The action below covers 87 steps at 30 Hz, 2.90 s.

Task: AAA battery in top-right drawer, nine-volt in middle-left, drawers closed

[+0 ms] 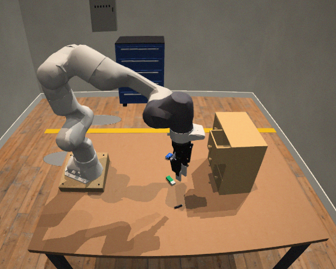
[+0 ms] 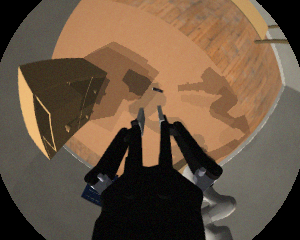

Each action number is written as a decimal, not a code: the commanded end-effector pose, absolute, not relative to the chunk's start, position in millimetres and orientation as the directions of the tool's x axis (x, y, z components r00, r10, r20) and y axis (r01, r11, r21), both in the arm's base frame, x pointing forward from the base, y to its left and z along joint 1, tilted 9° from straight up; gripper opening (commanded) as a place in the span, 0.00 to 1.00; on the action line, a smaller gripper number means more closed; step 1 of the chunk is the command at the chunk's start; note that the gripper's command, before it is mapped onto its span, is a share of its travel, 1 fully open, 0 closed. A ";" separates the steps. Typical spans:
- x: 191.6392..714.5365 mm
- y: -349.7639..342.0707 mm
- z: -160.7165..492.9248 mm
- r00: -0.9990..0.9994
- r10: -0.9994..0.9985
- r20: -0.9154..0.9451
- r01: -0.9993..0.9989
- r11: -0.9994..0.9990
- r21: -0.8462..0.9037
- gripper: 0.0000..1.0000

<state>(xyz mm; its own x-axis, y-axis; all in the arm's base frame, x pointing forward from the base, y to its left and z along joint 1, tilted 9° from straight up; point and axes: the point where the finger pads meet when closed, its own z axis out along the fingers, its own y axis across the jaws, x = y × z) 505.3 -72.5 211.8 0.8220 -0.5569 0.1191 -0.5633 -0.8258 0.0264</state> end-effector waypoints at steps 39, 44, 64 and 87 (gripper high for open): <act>510.4 -80.9 183.2 0.940 -0.325 0.104 -0.333 -0.940 0.071 0.20; 510.4 -80.9 183.2 0.940 -0.325 0.104 -0.333 -0.940 0.071 0.20; 511.9 -84.3 169.9 0.972 -0.217 0.091 -0.225 -0.970 0.089 0.20; 510.9 -103.1 77.8 0.867 0.495 -0.053 0.497 -0.855 0.148 0.15</act>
<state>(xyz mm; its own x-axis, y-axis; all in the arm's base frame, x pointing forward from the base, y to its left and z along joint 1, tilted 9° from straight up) 505.4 -102.2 77.0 0.9632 0.2665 -0.0343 0.2687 -0.9525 0.1433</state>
